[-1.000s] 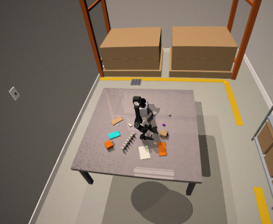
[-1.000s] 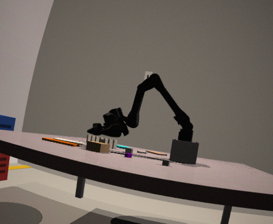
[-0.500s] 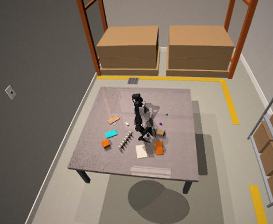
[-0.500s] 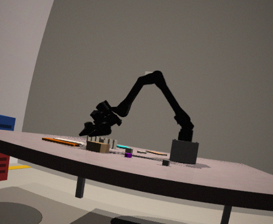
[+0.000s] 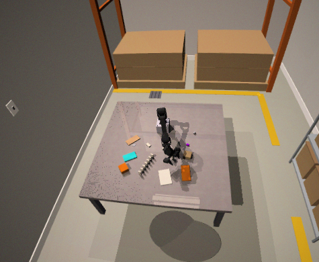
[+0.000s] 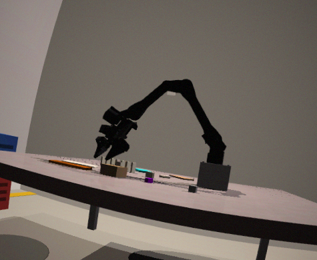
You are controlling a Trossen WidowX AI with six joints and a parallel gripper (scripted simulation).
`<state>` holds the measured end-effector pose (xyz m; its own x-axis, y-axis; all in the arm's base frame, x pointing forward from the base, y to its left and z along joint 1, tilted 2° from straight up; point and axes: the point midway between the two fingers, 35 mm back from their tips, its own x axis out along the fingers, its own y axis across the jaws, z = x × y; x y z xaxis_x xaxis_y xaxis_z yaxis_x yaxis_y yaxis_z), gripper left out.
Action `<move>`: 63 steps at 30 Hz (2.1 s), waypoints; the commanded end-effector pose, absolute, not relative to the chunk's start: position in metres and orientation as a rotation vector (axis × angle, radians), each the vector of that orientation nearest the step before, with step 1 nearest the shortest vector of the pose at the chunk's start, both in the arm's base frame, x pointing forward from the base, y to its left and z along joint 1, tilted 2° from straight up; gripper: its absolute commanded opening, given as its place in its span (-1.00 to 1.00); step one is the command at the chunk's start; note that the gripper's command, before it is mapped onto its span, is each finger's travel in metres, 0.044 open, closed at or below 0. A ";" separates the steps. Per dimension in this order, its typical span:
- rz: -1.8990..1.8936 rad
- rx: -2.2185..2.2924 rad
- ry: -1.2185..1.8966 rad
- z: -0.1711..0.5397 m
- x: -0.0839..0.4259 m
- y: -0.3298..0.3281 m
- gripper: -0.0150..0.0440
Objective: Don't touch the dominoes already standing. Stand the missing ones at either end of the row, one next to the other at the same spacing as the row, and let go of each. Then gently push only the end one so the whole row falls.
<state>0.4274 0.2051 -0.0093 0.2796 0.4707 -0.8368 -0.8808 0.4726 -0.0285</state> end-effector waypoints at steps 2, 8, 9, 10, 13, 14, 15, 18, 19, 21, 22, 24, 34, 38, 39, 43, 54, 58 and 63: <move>0.947 -0.978 1.234 0.043 0.377 0.185 1.00; 0.958 -1.024 1.301 0.050 0.365 0.178 1.00; 0.958 -1.024 1.301 0.050 0.365 0.178 1.00; 0.958 -1.024 1.301 0.050 0.365 0.178 1.00; 0.958 -1.024 1.301 0.050 0.365 0.178 1.00; 0.958 -1.024 1.301 0.050 0.365 0.178 1.00; 0.958 -1.024 1.301 0.050 0.365 0.178 1.00; 0.958 -1.024 1.301 0.050 0.365 0.178 1.00; 0.958 -1.024 1.301 0.050 0.365 0.178 1.00; 0.958 -1.024 1.301 0.050 0.365 0.178 1.00; 0.958 -1.024 1.301 0.050 0.365 0.178 1.00; 0.958 -1.024 1.301 0.047 0.365 0.178 1.00; 0.957 -1.024 1.301 -0.016 0.368 0.177 1.00; 0.957 -1.024 1.301 -0.018 0.368 0.177 1.00; 0.957 -1.024 1.301 -0.020 0.368 0.177 1.00; 0.957 -1.024 1.301 -0.026 0.368 0.177 1.00; 0.957 -1.024 1.301 -0.031 0.368 0.177 0.47; 0.957 -1.024 1.301 -0.031 0.368 0.177 0.11; 0.957 -1.024 1.301 -0.031 0.368 0.177 -0.13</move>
